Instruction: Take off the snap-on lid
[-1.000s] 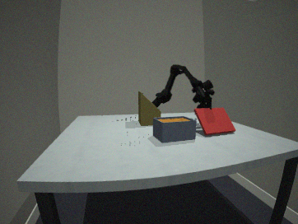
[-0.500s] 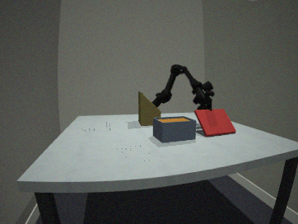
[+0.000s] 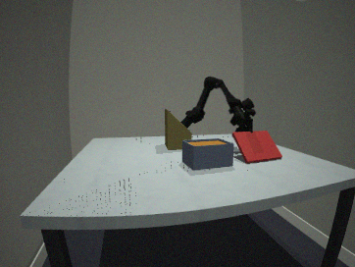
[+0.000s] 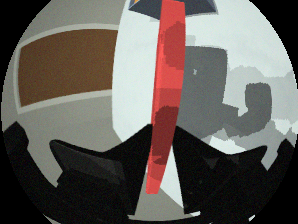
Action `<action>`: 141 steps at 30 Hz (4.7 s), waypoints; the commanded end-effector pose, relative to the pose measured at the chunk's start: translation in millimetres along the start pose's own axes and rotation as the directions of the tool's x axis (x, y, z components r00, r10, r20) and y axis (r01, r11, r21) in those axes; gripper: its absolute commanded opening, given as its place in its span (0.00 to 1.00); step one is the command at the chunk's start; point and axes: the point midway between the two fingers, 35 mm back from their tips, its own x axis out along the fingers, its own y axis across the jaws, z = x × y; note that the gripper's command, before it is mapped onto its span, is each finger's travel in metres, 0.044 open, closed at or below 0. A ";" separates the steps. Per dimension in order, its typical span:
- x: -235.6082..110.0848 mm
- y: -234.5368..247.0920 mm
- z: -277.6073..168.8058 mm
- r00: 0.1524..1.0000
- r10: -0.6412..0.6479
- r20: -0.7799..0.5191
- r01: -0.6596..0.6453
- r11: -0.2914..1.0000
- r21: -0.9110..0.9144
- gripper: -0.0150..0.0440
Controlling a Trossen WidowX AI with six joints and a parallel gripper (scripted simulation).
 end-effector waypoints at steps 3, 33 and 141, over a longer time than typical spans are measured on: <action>5.4 -9.6 2.9 1.000 -0.016 0.007 0.016 1.000 -0.001 0.25; 20.4 -28.3 3.2 1.000 -0.017 0.007 0.017 1.000 0.001 0.25; -57.3 -56.9 -2.9 1.000 -0.020 0.008 0.020 1.000 0.005 1.00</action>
